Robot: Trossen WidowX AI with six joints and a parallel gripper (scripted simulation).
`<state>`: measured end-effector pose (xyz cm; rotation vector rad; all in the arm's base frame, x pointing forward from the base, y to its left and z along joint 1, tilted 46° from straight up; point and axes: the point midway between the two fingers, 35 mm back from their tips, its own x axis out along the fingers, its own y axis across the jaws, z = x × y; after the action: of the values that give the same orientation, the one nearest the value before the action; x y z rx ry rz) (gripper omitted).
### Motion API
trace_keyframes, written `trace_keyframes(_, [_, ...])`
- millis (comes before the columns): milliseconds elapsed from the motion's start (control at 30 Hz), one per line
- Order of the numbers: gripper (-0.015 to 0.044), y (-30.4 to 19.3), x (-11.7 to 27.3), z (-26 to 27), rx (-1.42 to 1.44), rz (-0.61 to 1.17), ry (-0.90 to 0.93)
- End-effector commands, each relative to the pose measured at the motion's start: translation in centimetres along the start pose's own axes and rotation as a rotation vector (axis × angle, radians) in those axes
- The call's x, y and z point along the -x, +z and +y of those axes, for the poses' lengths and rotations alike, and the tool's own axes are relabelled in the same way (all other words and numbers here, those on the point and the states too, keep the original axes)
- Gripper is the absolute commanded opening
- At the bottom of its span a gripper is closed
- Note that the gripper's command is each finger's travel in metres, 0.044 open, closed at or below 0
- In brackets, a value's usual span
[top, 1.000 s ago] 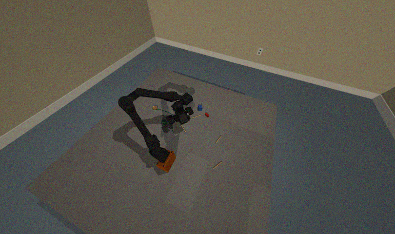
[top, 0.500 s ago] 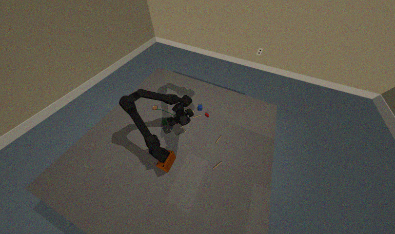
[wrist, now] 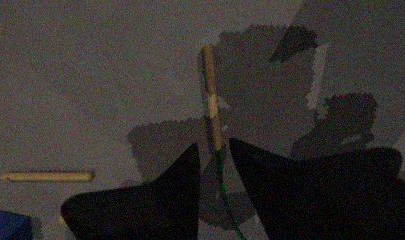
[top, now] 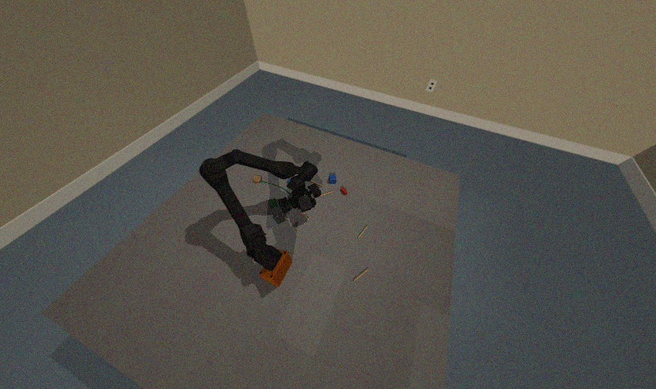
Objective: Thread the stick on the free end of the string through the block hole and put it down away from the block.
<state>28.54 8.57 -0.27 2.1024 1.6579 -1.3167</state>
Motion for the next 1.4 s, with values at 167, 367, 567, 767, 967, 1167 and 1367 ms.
trace_keyframes(167, [0.0121,0.3,-0.6,-0.3,-0.016,-0.001,-0.013])
trace_keyframes(367, [0.0068,0.2,-0.5,-0.2,-0.006,-0.003,-0.007])
trace_keyframes(567, [0.0000,0.2,-0.5,-0.2,-0.006,-0.003,-0.007])
trace_keyframes(767, [0.0000,0.2,-0.4,-0.2,-0.006,-0.003,-0.007])
trace_keyframes(967, [0.0000,0.2,0.3,-0.1,-0.006,-0.004,-0.006])
trace_keyframes(1167, [0.0000,0.2,1.0,0.0,-0.006,-0.005,-0.006])
trace_keyframes(1367, [0.0000,0.2,1.8,0.1,-0.006,-0.006,-0.005])
